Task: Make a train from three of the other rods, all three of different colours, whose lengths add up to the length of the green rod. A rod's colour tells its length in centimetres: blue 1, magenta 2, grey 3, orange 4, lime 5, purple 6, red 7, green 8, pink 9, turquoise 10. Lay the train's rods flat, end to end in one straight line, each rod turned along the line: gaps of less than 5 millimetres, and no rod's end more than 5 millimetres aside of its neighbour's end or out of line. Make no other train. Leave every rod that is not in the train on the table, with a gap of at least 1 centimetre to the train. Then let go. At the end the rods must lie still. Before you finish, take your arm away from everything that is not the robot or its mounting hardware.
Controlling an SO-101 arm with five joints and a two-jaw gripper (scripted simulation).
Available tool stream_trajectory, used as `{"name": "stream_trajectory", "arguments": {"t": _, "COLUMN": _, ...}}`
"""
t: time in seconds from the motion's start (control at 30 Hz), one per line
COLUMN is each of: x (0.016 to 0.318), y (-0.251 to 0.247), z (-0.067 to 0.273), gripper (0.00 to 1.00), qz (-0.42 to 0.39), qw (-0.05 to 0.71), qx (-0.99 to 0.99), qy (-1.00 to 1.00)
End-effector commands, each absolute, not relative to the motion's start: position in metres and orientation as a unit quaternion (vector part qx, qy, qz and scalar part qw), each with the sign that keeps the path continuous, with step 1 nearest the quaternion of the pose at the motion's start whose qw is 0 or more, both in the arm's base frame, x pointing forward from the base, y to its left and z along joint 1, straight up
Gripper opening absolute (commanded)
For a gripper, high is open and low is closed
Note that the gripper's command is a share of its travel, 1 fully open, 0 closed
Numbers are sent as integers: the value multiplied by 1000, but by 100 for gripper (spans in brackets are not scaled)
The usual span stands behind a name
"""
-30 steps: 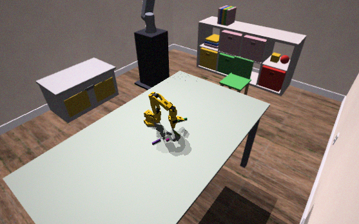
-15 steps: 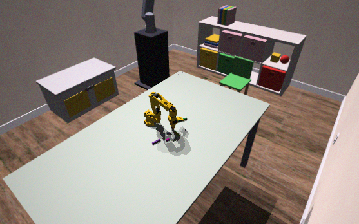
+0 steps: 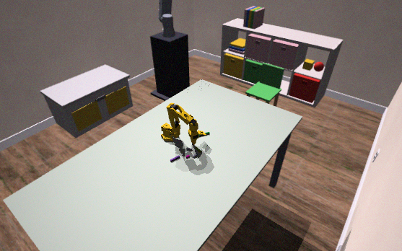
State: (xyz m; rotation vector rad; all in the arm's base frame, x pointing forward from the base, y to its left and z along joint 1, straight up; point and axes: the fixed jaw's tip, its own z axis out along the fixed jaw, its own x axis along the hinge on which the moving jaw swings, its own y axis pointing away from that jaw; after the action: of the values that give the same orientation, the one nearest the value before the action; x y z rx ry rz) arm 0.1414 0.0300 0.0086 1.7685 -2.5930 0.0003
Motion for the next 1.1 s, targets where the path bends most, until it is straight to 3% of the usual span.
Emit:
{"name": "stream_trajectory", "arguments": {"t": 0.0, "x": 147, "y": 32, "z": 13, "gripper": 0, "qz": 7, "qw": -16, "qx": 563, "qy": -826}}
{"name": "stream_trajectory", "arguments": {"t": 1.07, "x": 147, "y": 32, "z": 13, "gripper": 12, "qz": 7, "qw": -16, "qx": 563, "qy": -826}}
